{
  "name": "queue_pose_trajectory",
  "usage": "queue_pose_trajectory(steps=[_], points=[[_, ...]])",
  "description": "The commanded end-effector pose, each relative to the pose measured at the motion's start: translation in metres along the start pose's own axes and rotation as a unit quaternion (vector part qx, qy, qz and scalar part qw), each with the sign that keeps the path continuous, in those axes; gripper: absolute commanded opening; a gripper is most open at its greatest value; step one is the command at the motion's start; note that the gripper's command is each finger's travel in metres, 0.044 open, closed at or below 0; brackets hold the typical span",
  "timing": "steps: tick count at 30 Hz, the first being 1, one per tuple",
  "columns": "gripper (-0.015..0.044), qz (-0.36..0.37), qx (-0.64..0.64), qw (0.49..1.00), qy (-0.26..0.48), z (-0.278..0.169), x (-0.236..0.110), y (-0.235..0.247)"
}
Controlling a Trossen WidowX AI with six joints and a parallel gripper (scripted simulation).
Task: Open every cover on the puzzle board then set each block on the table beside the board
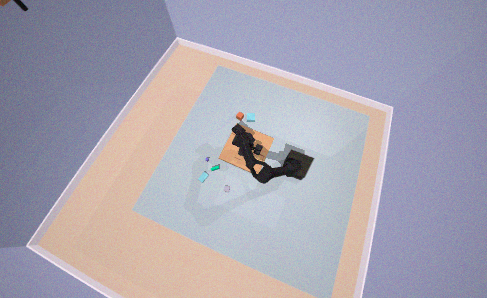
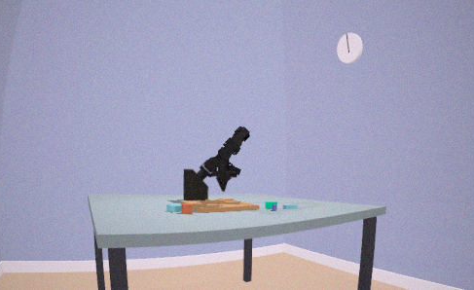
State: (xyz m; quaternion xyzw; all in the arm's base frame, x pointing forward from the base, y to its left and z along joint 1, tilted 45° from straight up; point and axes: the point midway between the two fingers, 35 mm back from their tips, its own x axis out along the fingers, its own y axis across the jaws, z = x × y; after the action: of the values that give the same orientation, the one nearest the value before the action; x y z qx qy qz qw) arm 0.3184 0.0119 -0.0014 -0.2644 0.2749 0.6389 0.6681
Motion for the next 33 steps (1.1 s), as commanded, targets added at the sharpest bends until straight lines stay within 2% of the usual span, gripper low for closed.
queue_pose_trajectory(steps=[1,33], points=[[0.0,0.001,0.002,1.0,0.001,-0.001,0.004,0.0],[0.0,0.001,0.002,1.0,0.001,-0.001,0.035,0.0]])
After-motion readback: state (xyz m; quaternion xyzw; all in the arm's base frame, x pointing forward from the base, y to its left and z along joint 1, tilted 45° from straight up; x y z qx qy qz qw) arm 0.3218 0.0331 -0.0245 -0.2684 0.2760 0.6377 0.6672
